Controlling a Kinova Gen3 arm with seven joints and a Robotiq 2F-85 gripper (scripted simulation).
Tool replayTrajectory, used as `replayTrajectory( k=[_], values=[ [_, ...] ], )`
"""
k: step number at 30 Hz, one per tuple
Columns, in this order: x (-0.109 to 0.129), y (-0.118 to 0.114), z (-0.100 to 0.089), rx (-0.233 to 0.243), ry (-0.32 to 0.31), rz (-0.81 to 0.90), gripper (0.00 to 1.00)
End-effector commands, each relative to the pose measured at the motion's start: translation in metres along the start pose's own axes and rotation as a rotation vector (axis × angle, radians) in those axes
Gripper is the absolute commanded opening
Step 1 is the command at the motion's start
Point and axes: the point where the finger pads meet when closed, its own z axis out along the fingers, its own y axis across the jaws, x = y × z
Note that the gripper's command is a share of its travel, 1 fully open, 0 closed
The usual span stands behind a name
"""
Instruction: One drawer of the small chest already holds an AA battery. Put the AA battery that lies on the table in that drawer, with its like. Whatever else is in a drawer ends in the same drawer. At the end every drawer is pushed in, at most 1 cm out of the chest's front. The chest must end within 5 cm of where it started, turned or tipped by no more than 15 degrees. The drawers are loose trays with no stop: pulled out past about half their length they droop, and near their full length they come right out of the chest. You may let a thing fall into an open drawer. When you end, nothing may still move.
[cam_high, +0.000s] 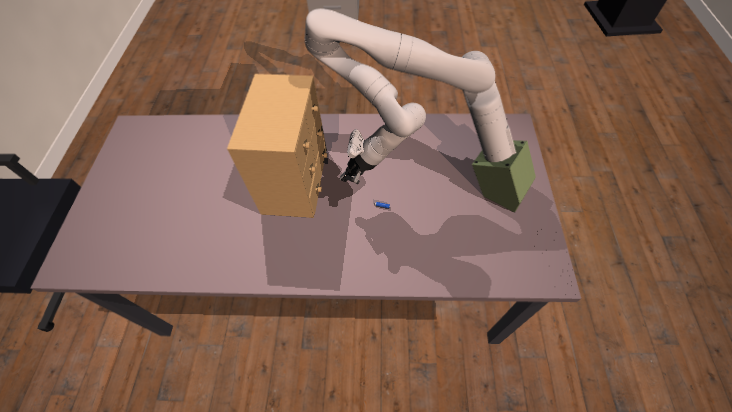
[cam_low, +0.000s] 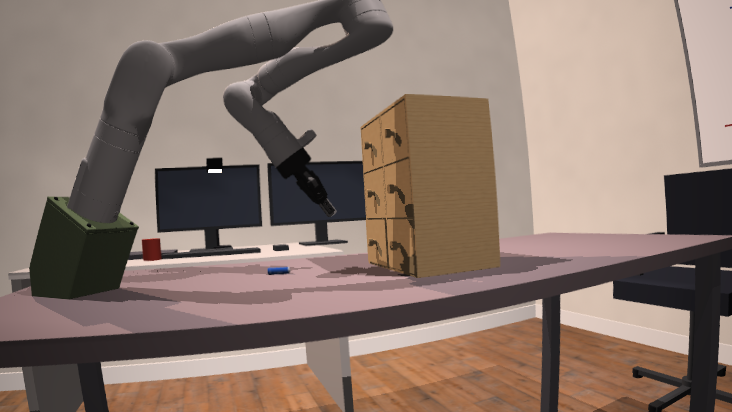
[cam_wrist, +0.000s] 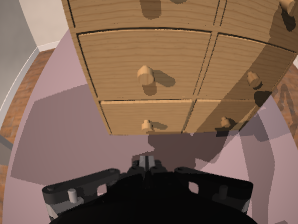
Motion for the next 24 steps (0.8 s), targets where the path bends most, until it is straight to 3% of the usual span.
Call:
replayTrajectory(
  k=[1, 24],
  values=[
    [0.001, 0.000, -0.001, 0.001, 0.003, 0.001, 0.00],
    [0.001, 0.000, -0.013, 0.000, -0.056, 0.001, 0.00]
  ],
)
